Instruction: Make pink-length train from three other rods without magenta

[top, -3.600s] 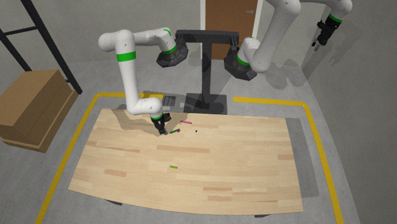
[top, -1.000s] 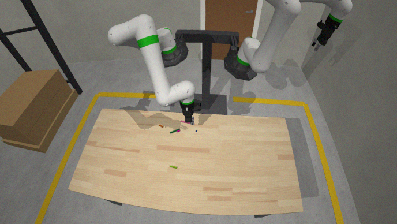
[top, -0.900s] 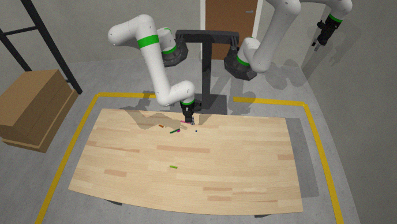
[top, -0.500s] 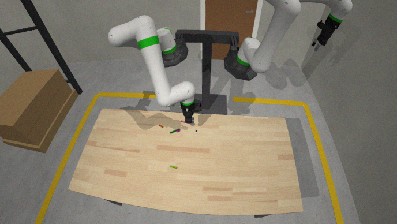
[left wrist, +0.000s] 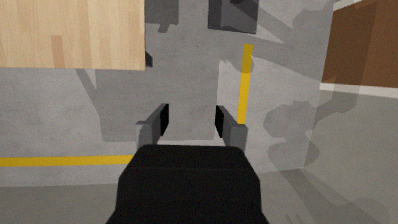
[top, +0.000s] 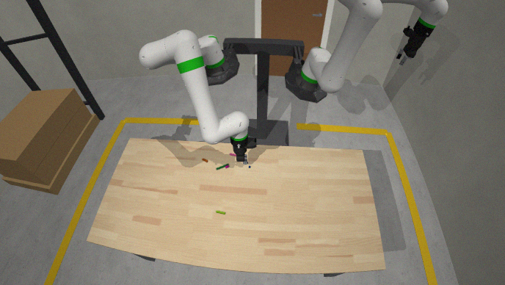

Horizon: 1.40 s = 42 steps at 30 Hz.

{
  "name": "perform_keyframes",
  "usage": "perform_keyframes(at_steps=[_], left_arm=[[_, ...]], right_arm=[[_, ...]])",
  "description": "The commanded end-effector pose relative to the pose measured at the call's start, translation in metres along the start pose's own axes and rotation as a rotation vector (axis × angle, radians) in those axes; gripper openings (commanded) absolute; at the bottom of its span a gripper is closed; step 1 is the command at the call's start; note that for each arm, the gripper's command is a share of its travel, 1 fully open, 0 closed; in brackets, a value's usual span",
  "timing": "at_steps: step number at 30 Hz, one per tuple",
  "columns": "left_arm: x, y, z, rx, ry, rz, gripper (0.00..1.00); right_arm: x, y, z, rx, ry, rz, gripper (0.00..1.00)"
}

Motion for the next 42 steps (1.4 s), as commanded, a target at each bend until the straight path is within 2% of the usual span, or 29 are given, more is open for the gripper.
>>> perform_keyframes(at_steps=[1, 10, 42], left_arm=[[0.000, 0.001, 0.000, -0.002, 0.000, 0.000, 1.00], [0.000, 0.001, 0.000, -0.002, 0.000, 0.000, 1.00], [0.000, 0.001, 0.000, -0.002, 0.000, 0.000, 1.00]], right_arm=[[0.001, -0.012, -0.001, 0.000, 0.000, 0.002, 0.24], [0.002, -0.030, -0.001, 0.000, 0.000, 0.002, 0.24], [0.002, -0.031, -0.001, 0.000, 0.000, 0.002, 0.24]])
Point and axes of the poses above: on each arm, the point where the finger pads meet when closed, its own y axis back along the fingers, its own x axis across the jaws, z = x × y, the point moved 9 cm from there along y, back along the fingers, and after that the axes turned 15 degrees about -y, right-handed, at the moved point
